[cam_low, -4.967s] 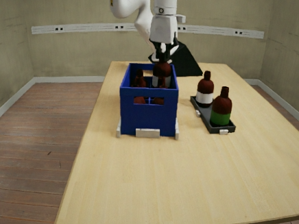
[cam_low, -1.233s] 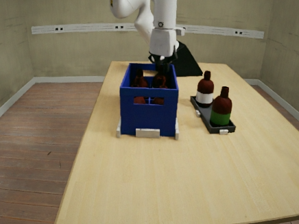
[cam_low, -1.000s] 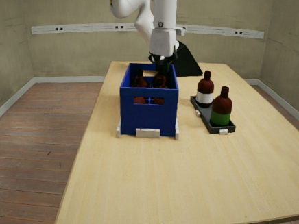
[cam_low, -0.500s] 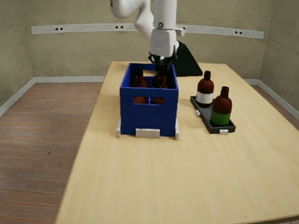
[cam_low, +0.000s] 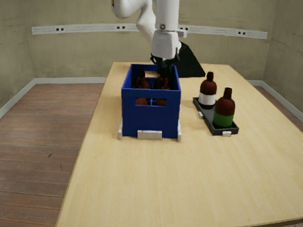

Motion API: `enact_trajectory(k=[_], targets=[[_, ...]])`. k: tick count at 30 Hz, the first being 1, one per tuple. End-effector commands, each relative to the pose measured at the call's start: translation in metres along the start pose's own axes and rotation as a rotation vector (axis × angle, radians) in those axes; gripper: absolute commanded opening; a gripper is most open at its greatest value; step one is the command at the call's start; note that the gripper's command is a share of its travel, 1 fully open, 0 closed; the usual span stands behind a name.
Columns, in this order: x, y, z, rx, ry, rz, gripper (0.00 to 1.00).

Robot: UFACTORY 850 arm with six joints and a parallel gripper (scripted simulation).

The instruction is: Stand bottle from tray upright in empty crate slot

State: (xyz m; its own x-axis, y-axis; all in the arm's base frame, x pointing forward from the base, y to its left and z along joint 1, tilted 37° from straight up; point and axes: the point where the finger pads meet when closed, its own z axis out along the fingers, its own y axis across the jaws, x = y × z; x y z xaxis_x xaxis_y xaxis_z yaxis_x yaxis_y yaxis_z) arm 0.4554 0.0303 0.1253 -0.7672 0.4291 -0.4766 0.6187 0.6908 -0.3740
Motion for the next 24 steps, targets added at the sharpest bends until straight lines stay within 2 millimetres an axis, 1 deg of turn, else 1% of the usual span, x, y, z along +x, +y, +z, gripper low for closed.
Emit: enact_trajectory(k=[1,24], targets=[[-0.0004,0.0005,0.0009,-0.001,-0.001,0.001,0.00],[-0.0004,0.0005,0.0096,-0.001,-0.001,0.001,0.00]])
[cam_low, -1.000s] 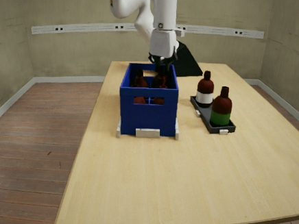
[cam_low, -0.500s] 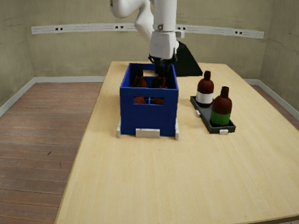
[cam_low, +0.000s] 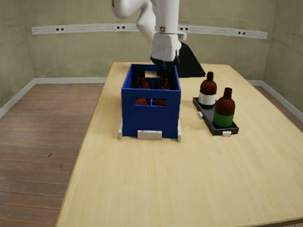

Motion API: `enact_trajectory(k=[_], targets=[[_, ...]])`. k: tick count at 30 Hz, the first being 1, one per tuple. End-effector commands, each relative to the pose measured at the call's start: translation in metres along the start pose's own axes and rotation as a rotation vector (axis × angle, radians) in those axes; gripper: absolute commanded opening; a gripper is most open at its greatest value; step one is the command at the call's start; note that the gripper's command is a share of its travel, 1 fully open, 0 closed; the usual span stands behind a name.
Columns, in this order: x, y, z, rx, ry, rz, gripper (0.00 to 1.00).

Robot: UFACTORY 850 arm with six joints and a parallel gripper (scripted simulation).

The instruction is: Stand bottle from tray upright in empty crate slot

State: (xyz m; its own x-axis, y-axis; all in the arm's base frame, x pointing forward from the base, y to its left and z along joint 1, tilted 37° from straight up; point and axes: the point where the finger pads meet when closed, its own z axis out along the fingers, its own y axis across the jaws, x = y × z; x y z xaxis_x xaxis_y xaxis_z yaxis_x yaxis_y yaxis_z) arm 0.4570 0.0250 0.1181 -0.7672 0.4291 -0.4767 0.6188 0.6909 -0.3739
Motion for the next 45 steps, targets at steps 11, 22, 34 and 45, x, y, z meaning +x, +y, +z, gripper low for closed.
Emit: enact_trajectory(k=[11,22,34,45], targets=[[-0.0004,0.0005,0.0024,-0.001,-0.001,0.000,0.00],[-0.0004,0.0005,0.0027,-0.001,-0.001,0.000,0.00],[-0.0004,0.0005,0.0027,-0.001,-0.001,0.000,0.65],[-0.0004,0.0005,0.0027,-0.001,-0.001,0.000,0.65]])
